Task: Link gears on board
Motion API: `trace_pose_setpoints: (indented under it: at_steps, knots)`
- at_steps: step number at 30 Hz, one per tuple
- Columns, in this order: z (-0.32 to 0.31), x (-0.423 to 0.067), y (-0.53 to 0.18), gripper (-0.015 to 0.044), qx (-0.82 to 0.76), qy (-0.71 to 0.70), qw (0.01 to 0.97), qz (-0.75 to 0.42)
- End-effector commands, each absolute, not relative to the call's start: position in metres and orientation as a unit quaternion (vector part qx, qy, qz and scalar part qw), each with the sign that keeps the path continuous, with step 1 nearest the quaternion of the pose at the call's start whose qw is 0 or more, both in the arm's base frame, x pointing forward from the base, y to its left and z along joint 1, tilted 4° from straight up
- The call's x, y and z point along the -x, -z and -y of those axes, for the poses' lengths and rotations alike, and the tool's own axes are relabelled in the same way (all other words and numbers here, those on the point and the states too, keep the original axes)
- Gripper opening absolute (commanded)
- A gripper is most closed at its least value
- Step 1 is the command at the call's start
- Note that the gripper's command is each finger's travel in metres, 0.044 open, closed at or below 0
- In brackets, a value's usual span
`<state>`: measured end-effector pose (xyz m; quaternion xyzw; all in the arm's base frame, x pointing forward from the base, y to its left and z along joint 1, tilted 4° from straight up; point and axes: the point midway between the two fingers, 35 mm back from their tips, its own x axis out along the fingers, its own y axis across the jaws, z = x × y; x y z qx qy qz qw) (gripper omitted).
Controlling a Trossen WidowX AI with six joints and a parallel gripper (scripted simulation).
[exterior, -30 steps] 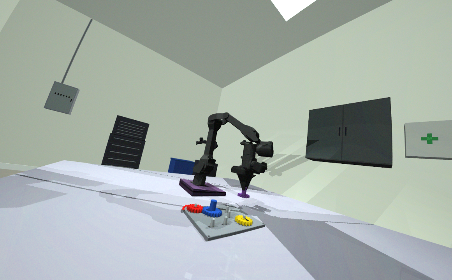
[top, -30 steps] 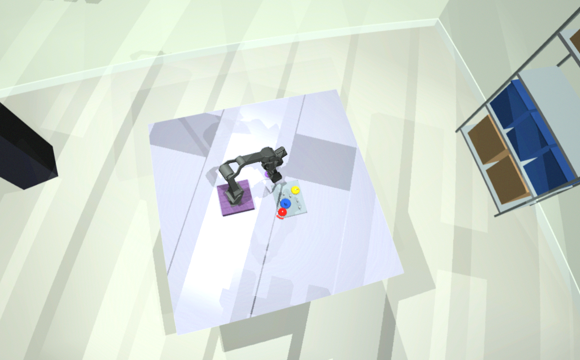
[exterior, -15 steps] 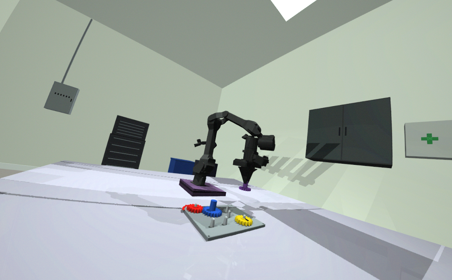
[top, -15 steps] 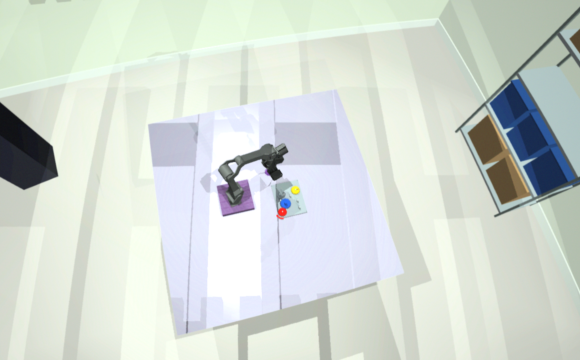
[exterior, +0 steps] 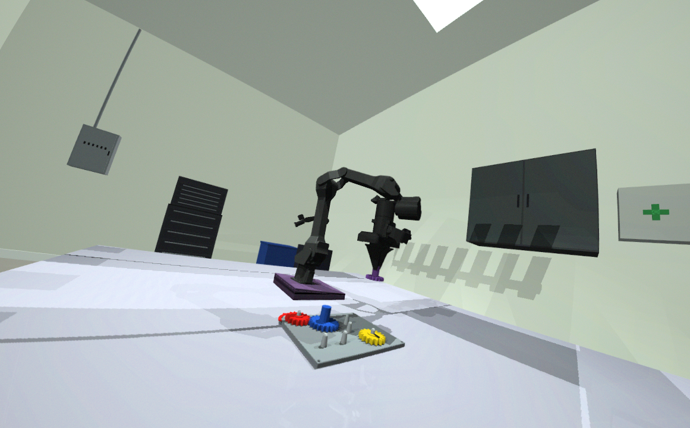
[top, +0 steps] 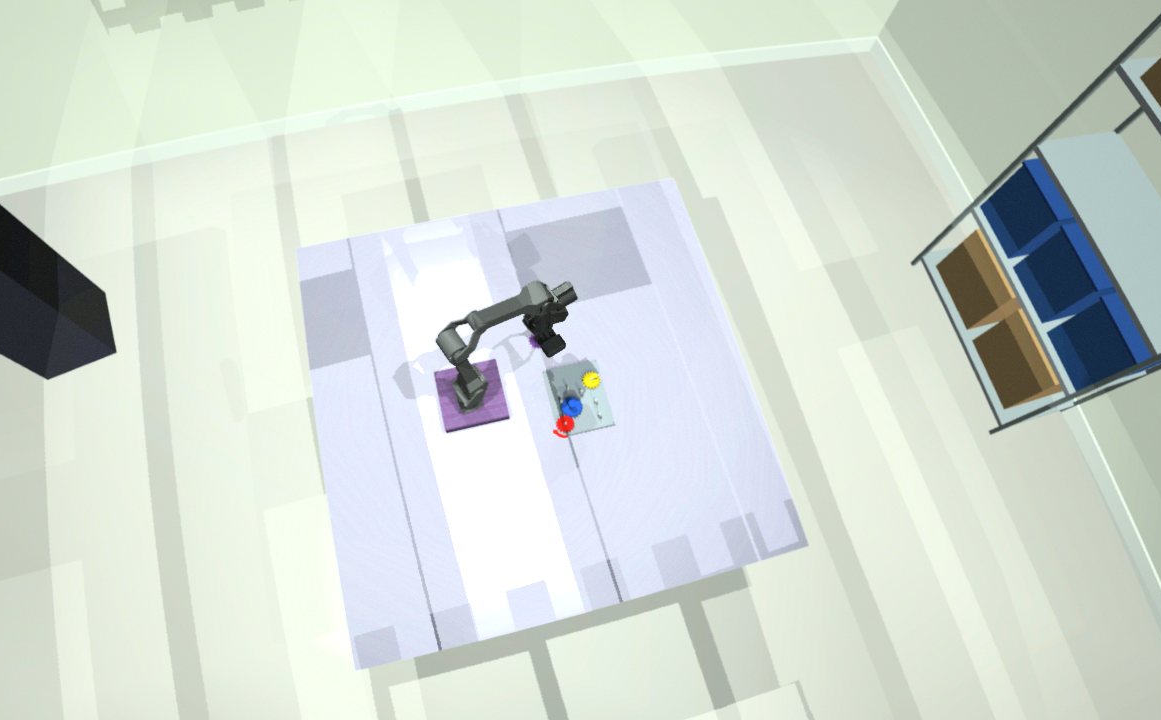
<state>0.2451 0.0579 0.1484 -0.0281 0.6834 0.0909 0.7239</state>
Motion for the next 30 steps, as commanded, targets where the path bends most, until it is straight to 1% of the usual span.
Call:
trace_pose_setpoints:
  at_steps: [1,17,30]
  knots:
    - [-0.056,-0.245,-0.16,0.0,0.033,-0.091,0.725,-0.681]
    - [-0.053,-0.236,-0.19,0.0,0.04,-0.092,0.721,-0.686]
    - [-0.035,-0.252,-0.179,0.0,0.034,-0.083,0.719,-0.689]
